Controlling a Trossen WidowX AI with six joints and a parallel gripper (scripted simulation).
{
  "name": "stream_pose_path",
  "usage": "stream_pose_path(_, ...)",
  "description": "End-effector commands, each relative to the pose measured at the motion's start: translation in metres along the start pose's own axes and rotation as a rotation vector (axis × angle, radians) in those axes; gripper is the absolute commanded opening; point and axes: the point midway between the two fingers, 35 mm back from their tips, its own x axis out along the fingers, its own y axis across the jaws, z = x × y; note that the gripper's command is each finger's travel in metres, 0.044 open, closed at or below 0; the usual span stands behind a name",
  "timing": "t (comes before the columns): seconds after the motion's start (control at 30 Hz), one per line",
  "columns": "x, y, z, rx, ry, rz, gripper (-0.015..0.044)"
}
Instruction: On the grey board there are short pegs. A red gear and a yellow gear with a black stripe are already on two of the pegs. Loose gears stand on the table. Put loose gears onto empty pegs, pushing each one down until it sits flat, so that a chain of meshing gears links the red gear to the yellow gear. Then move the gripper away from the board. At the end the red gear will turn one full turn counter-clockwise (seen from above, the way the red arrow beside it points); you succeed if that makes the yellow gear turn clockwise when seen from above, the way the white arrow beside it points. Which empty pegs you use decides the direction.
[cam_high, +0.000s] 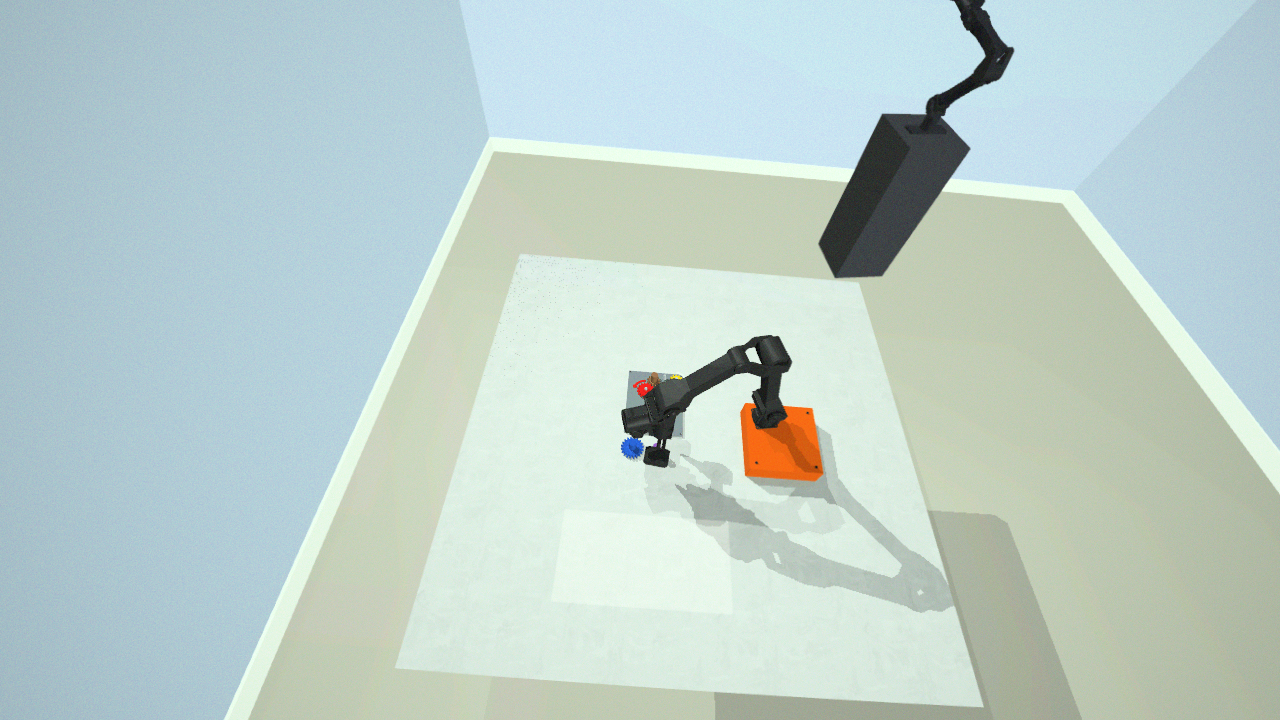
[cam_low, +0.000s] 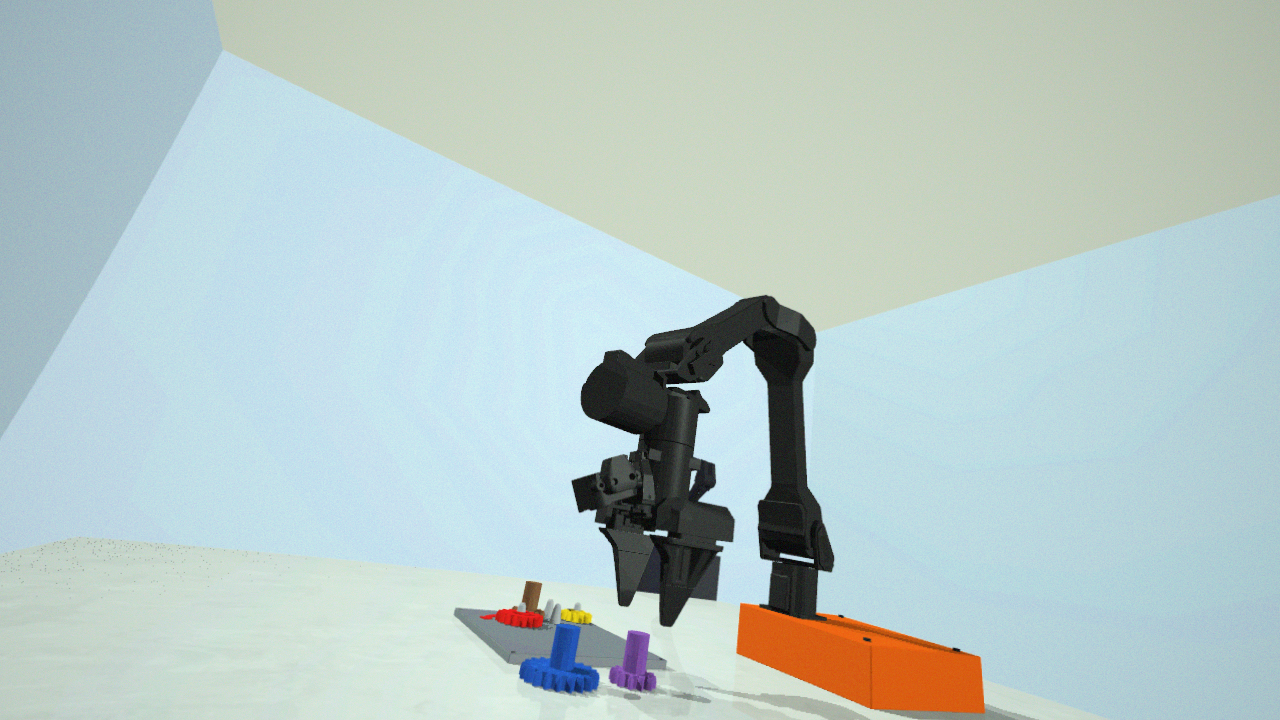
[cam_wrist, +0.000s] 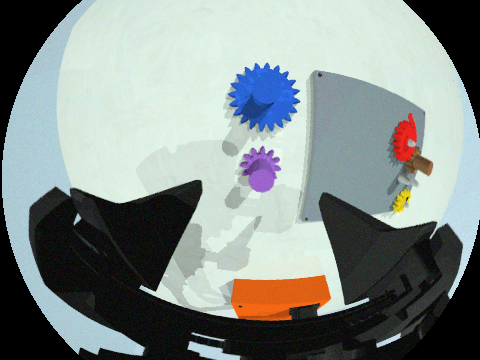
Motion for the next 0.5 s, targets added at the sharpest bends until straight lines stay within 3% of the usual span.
stream_pose_path(0.0,0.004,0.0,0.001,0.005,-0.004,-0.001,0.044)
stream_pose_path(0.47,0.026,0.0,0.001,0.005,-0.004,-0.001,0.044)
